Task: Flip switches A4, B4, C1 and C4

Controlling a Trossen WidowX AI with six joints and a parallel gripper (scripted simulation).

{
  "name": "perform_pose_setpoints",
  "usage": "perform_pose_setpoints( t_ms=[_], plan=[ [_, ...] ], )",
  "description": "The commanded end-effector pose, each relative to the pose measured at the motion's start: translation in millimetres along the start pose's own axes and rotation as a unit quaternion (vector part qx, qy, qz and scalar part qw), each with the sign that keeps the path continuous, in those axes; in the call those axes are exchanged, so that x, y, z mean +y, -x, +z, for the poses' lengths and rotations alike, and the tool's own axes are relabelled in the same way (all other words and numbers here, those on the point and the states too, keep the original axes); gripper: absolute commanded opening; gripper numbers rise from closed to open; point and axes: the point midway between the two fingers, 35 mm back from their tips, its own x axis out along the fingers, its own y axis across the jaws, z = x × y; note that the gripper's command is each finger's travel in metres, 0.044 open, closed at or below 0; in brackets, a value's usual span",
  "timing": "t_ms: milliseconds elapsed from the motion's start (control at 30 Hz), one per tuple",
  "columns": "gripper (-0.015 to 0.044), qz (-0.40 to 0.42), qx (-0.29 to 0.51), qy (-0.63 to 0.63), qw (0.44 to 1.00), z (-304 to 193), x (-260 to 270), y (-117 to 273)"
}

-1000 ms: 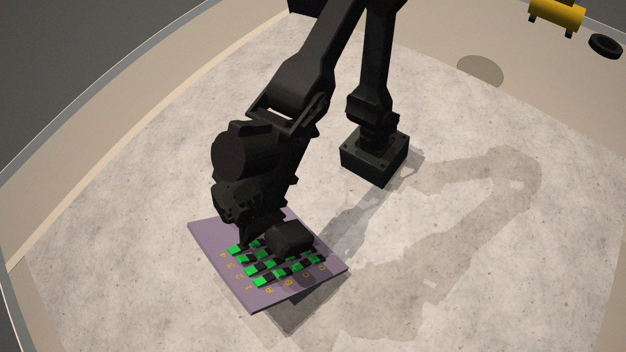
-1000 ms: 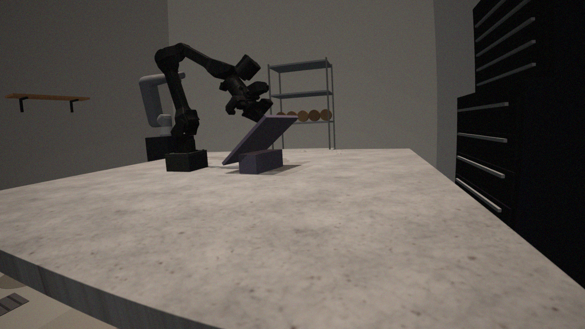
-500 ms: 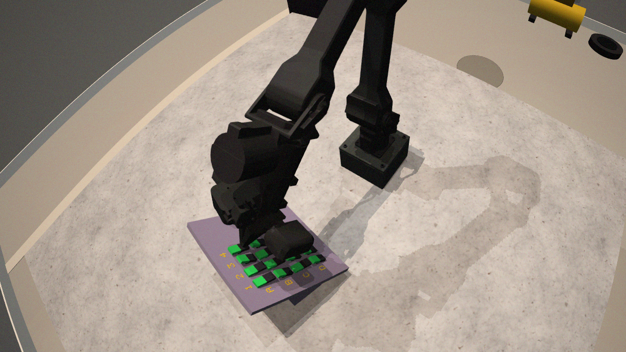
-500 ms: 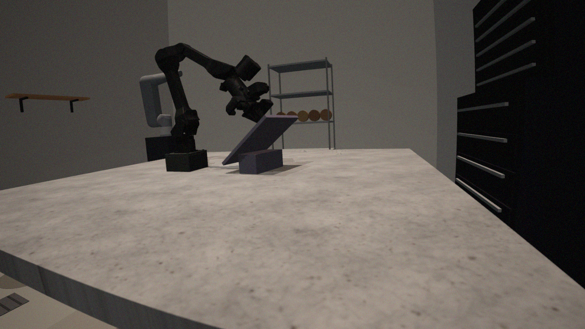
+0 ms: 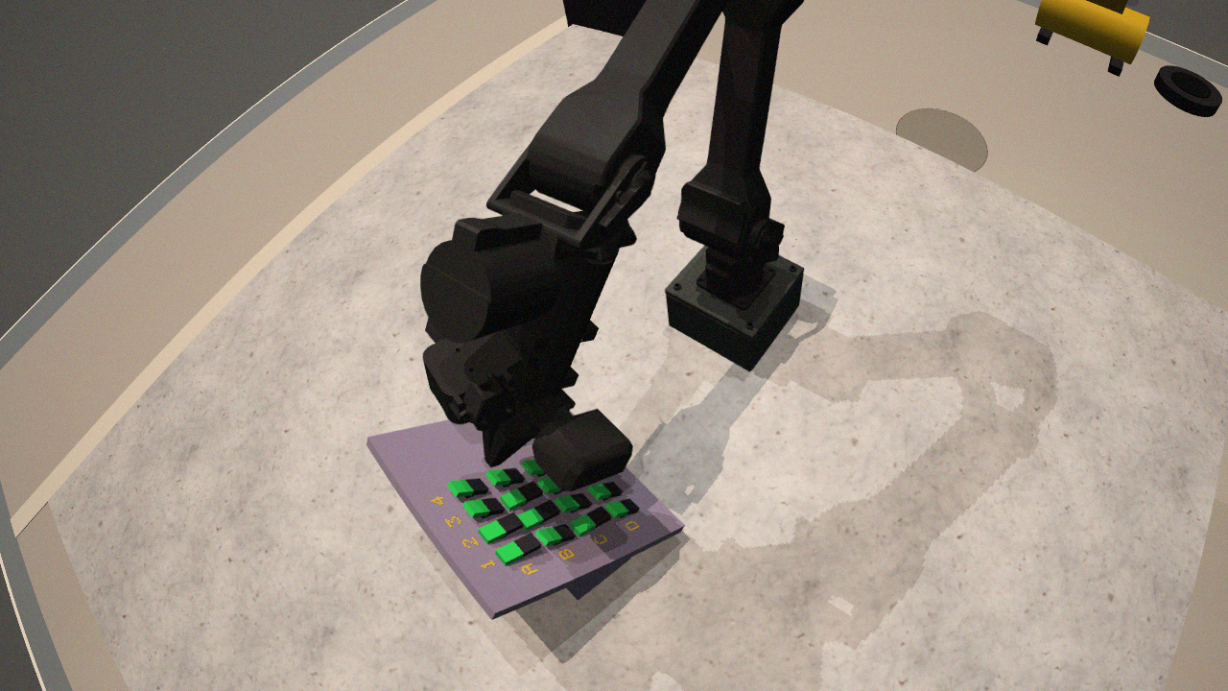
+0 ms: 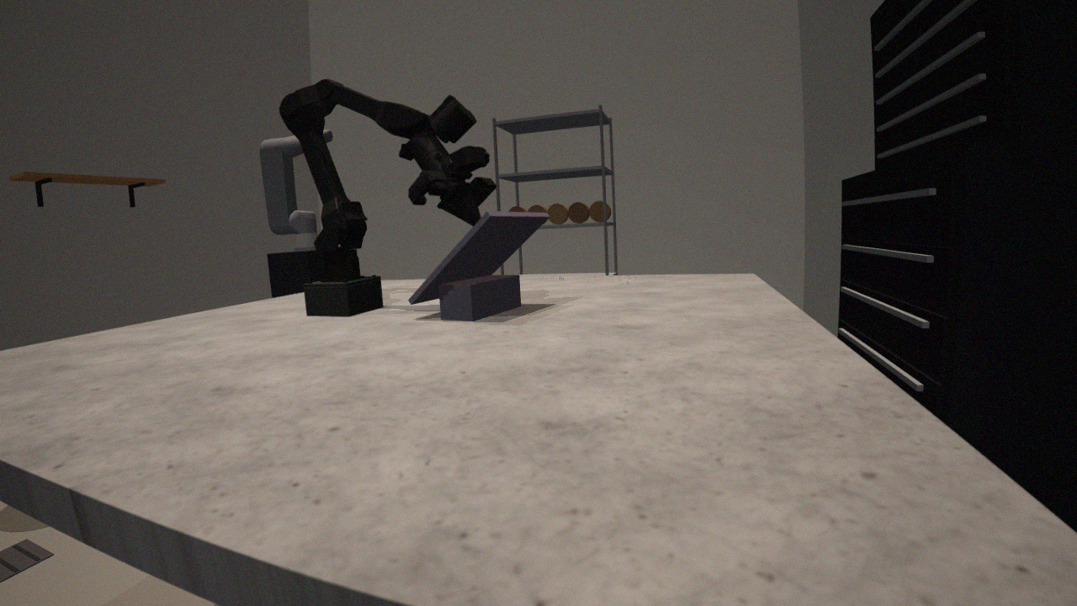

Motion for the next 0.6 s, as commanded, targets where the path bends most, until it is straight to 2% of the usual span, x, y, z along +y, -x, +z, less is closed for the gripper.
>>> perform_pose_setpoints(
  t_ms=[0,233,400,567],
  plan=[
    [0.0,0.002,-0.009,-0.002,1.0,6.1,0.1,38.9],
    [0.0,0.002,-0.008,-0.002,1.0,4.0,0.0,41.7],
    [0.0,0.002,-0.007,-0.002,1.0,-15.8,0.1,41.2],
    [0.0,0.002,0.004,-0.002,1.0,-14.2,0.2,8.2]
  ],
)
